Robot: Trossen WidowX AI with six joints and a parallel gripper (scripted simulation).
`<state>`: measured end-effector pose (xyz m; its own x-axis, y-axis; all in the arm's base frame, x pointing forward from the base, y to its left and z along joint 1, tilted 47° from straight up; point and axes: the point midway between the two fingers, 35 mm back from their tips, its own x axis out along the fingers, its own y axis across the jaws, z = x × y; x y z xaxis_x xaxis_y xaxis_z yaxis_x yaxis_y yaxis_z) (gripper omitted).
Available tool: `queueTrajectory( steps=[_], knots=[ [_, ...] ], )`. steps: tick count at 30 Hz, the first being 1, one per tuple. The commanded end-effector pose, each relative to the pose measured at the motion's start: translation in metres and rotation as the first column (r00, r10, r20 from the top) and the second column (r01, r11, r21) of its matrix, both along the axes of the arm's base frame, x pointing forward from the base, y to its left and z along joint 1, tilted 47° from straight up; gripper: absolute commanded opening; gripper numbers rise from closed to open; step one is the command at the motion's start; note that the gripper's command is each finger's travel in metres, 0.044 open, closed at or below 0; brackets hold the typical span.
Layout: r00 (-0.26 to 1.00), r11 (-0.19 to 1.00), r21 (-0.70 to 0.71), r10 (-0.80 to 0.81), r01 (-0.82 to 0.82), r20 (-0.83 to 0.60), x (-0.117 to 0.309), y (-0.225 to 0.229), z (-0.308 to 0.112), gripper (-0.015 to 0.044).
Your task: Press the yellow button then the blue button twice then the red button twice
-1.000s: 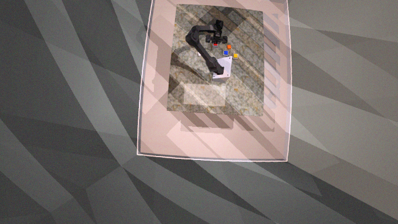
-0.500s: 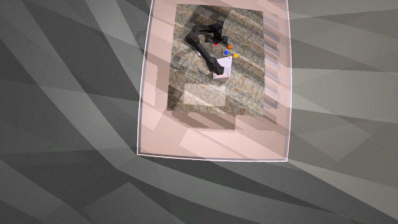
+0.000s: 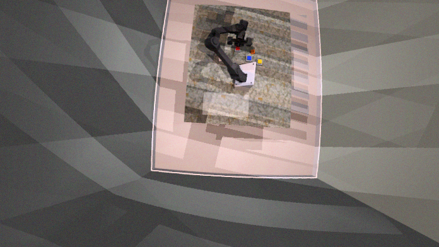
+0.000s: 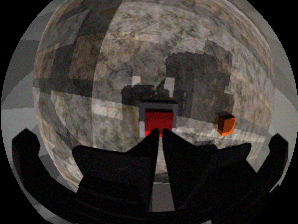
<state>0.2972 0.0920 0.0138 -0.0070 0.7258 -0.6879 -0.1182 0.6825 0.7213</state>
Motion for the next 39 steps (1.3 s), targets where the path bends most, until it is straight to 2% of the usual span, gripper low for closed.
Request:
queueTrajectory(
  steps=[1,14,36,39],
  knots=[
    [1.000,1.000,-0.001,0.000,0.000,-0.007,-0.001,0.005,-0.005,0.0020],
    [1.000,1.000,0.000,0.000,0.000,-0.007,-0.002,0.020,-0.019,0.0020],
    [1.000,1.000,0.001,0.000,0.000,-0.007,-0.002,0.020,-0.019,0.0020],
    [1.000,1.000,-0.002,0.001,-0.001,-0.005,-0.001,0.004,-0.004,0.0020]
  ],
)
